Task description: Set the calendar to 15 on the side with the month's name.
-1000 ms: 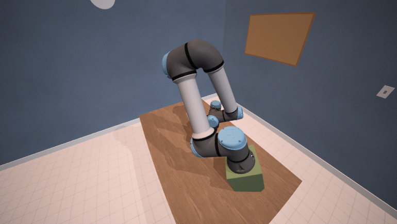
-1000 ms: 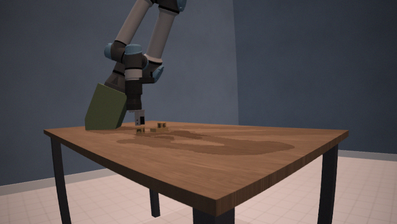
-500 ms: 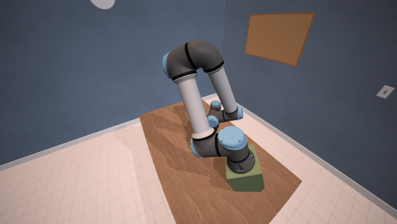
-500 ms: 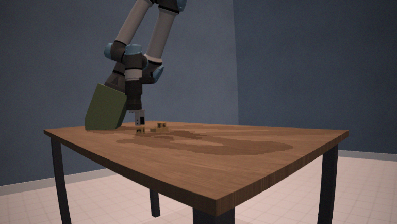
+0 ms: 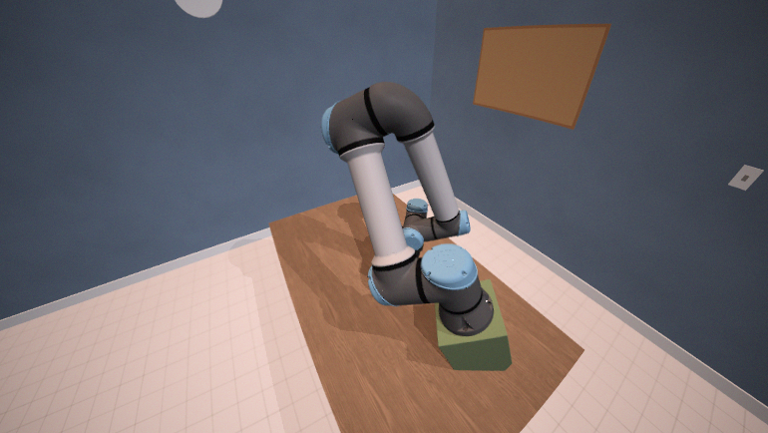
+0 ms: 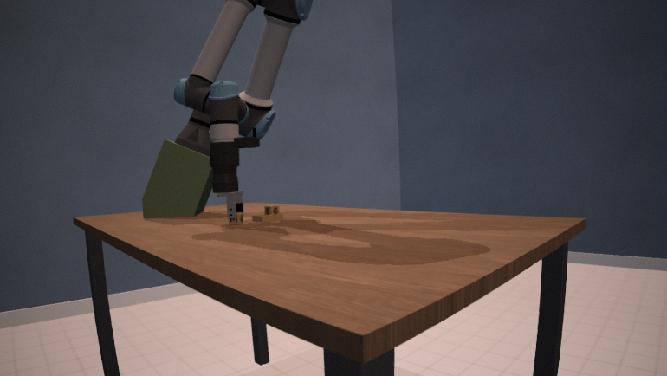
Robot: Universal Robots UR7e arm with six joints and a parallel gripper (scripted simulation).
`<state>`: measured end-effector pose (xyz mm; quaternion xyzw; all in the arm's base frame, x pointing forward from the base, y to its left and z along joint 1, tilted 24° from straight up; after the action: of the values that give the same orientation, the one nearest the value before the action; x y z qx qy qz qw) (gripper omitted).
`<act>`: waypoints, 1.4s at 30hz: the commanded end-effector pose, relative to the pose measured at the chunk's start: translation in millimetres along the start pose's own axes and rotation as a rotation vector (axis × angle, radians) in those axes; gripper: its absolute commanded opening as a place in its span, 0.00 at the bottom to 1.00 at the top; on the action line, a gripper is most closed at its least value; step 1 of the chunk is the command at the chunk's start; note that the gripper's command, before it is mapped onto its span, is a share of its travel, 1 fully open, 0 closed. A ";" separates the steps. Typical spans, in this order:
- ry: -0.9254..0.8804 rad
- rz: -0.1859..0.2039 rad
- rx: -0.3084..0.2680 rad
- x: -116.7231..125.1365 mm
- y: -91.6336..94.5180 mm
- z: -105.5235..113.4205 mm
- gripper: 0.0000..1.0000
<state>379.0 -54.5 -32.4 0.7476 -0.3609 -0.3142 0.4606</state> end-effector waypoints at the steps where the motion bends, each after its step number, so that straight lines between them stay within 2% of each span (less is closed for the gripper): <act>1: 0.000 0.002 0.000 0.3 -3.9 -0.2 0.87; 8: 0.000 0.002 0.000 0.3 -8.5 -0.2 0.87; 42: 0.000 0.002 0.000 0.3 -8.5 -0.2 0.87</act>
<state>381.3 -51.7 -40.4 0.7476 -0.3610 -0.3139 0.4607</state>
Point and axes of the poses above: the point where the finger pads meet when closed, its own y axis back along the fingers, its own x axis across the jaws, z = x × y, the point moved 7 cm from there along y, back along the fingers, and after that the axes turned 2 degrees about -y, right-handed, at the moved point
